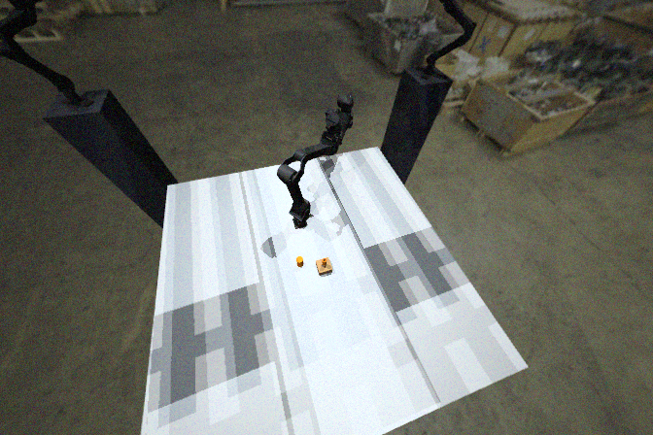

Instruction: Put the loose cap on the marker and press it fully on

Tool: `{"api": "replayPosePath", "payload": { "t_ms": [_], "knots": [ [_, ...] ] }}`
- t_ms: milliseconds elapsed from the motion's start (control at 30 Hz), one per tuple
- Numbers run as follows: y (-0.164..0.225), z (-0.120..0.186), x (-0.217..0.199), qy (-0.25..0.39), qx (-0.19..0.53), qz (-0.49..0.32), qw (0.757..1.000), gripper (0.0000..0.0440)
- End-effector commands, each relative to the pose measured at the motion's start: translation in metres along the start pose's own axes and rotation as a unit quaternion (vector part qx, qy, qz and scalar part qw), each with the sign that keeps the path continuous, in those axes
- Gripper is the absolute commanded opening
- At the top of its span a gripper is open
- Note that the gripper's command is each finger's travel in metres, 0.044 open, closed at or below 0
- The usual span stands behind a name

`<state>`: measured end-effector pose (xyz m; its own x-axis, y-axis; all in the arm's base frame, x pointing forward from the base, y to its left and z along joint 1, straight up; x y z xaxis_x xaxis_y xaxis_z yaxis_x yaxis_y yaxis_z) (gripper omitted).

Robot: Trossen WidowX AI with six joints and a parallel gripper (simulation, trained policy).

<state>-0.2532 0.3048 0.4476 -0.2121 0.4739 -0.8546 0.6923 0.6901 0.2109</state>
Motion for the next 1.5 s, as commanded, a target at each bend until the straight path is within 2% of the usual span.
{"api": "replayPosePath", "payload": {
  "t_ms": [0, 533, 1467],
  "knots": [
    [0.005, 0.001, -0.008, -0.012, -0.001, -0.007, 1.0, 0.0295],
    [0.02, 0.012, -0.015, -0.075, 0.005, -0.033, 0.997, 0.0323],
    [0.047, 0.046, -0.017, -0.187, 0.033, -0.069, 0.979, 0.0324]
  ]
}}
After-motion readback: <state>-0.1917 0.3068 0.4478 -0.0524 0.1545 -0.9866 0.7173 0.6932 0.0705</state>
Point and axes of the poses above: the point midway between the two fingers, 35 mm back from their tips, its own z axis back along the fingers, its own x axis across the jaws, y = z × x, the point moved 1 cm from there along z, back along the fingers, and after that the axes turned 15 degrees about z, right-handed, at the moved point
